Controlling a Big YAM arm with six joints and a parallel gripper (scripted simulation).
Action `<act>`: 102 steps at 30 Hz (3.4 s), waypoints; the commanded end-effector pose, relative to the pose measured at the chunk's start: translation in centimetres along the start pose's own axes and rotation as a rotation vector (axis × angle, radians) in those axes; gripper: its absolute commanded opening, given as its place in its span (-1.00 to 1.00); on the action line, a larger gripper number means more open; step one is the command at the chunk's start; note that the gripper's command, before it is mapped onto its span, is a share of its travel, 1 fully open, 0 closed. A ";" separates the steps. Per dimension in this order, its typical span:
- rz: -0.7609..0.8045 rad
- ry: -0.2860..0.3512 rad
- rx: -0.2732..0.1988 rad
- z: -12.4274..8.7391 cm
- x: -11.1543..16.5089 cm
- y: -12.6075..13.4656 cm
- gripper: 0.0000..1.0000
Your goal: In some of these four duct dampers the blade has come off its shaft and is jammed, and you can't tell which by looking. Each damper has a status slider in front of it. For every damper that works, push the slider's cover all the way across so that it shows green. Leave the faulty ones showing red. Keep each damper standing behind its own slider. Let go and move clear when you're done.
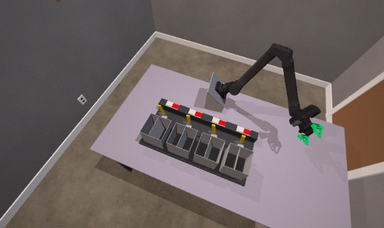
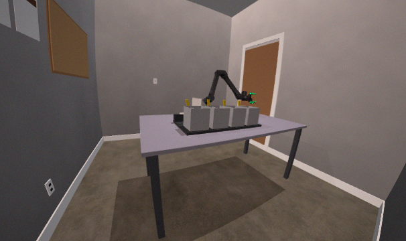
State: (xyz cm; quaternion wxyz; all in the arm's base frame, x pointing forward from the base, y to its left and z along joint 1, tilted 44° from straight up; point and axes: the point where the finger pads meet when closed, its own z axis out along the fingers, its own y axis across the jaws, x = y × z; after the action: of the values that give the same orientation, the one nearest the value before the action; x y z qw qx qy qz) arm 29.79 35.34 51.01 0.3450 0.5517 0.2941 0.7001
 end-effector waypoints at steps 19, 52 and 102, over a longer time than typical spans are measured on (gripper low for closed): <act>-0.763 -0.015 -0.083 12.0 -6.3 7.0 1.00; -1.837 -0.016 0.079 20.6 -23.6 15.5 1.00; -1.821 0.803 1.337 22.6 -74.6 1.0 1.00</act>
State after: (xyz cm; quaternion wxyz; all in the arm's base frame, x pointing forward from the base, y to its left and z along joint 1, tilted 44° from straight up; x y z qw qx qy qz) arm 62.39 -21.36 14.93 0.2656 -0.0302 0.9632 0.0283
